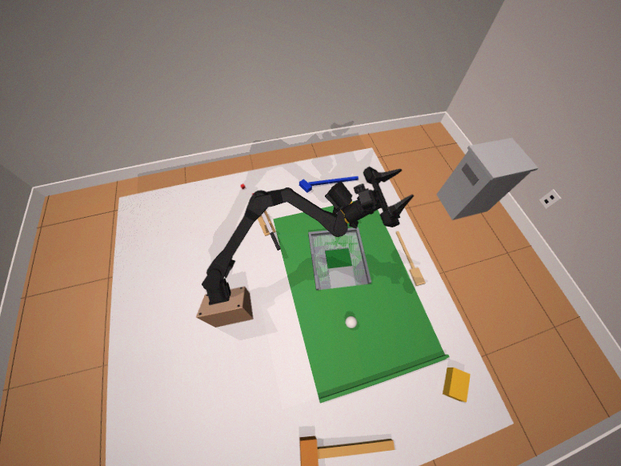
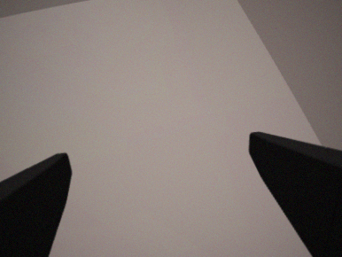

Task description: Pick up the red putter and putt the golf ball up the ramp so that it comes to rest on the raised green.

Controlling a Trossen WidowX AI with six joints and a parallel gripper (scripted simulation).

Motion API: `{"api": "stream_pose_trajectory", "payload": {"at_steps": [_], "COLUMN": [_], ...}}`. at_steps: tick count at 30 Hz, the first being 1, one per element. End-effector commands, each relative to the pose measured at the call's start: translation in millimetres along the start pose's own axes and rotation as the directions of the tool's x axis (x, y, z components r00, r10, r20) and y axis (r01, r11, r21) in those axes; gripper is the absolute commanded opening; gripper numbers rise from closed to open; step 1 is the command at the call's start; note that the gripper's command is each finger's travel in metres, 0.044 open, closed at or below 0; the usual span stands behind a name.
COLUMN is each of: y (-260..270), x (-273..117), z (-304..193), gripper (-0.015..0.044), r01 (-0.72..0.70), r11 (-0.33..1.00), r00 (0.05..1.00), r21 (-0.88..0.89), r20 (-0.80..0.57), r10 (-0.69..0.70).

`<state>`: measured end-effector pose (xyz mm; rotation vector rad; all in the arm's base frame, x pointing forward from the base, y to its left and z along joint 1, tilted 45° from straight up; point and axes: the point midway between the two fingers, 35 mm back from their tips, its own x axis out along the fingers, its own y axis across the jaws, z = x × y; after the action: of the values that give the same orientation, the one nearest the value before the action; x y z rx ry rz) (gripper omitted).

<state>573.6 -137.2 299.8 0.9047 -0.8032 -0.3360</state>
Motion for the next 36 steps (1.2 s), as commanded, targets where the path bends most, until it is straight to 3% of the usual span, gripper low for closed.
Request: {"api": "stream_pose_trajectory", "payload": {"at_steps": [1,7,11,14,18,25,30,36], "y": [0.2,0.0,-5.9,-11.4,-17.8,-22.1,-19.2,-5.9], "x": [-0.3,-23.2,-58.0,-93.1,-149.5,-226.6,-288.6,-361.9], "z": [-1.5,-46.8,-74.1,-88.5,-97.5,-92.2,-75.5,-40.8], "gripper": [0.0426,0.0440,0.0440,0.0440,0.0440,0.0440,0.0440,0.0440], "r01": [0.001,-0.102,-0.321,-0.519,-0.764,-0.949,-0.979,-0.899], "r11": [1.000,0.888,0.718,0.579,0.412,0.259,0.171,0.073], "r00": [1.000,0.933,0.799,0.655,0.420,0.097,-0.155,-0.437], "r21": [-0.015,-0.448,-0.618,-0.629,-0.497,-0.181,0.108,0.431], "r20": [-0.011,-0.353,-0.584,-0.727,-0.867,-0.947,-0.944,-0.874], "r10": [-0.001,-0.071,-0.146,-0.203,-0.267,-0.306,-0.292,-0.212]}}
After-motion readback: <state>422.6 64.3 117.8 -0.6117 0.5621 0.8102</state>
